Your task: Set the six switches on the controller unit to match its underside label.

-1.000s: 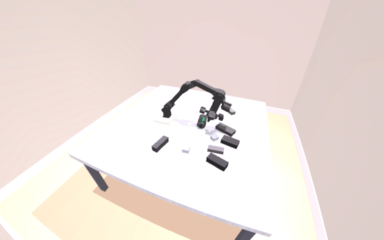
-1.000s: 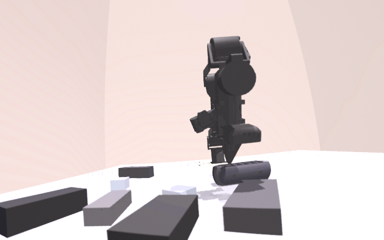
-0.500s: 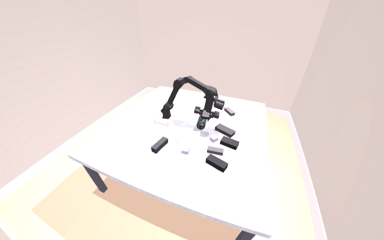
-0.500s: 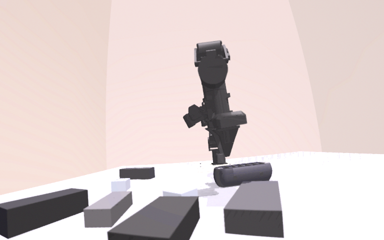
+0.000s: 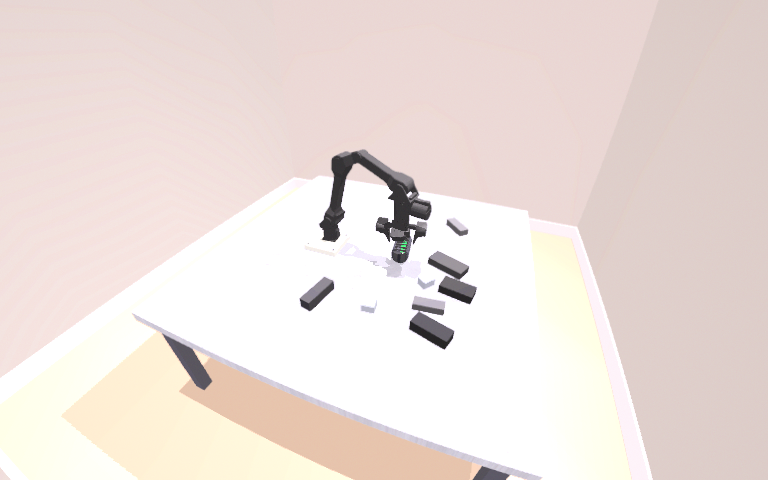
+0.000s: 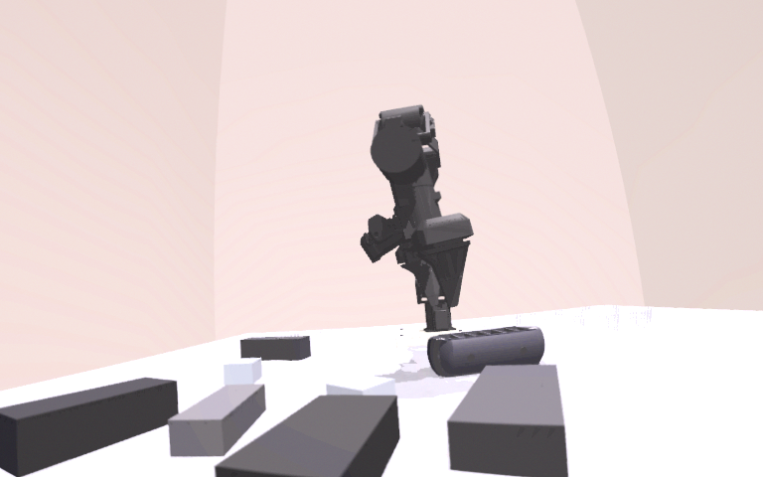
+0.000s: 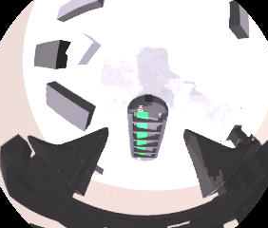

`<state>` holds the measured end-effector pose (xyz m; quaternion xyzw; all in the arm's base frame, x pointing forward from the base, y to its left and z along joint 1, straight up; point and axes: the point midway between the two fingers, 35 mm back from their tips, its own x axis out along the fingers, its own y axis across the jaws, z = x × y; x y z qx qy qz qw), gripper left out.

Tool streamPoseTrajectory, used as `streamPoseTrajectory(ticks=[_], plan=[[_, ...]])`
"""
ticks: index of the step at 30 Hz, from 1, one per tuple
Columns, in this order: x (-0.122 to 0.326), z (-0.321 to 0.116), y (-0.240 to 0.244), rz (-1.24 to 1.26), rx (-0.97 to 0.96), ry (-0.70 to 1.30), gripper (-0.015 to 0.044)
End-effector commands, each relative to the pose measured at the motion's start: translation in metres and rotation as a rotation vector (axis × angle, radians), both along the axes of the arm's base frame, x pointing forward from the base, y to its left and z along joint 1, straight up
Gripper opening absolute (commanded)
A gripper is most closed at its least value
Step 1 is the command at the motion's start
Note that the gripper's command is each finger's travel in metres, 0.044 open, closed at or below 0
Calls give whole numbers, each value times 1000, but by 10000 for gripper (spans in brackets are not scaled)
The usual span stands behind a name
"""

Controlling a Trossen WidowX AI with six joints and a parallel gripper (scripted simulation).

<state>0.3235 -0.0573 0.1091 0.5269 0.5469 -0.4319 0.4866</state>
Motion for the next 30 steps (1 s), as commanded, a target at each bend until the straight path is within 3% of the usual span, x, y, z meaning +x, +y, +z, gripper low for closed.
streamPoseTrajectory(ticks=[1, 30], plan=[[-2, -8, 1, 4, 7, 7, 440], [-1, -54, 1, 0, 13, 12, 440]])
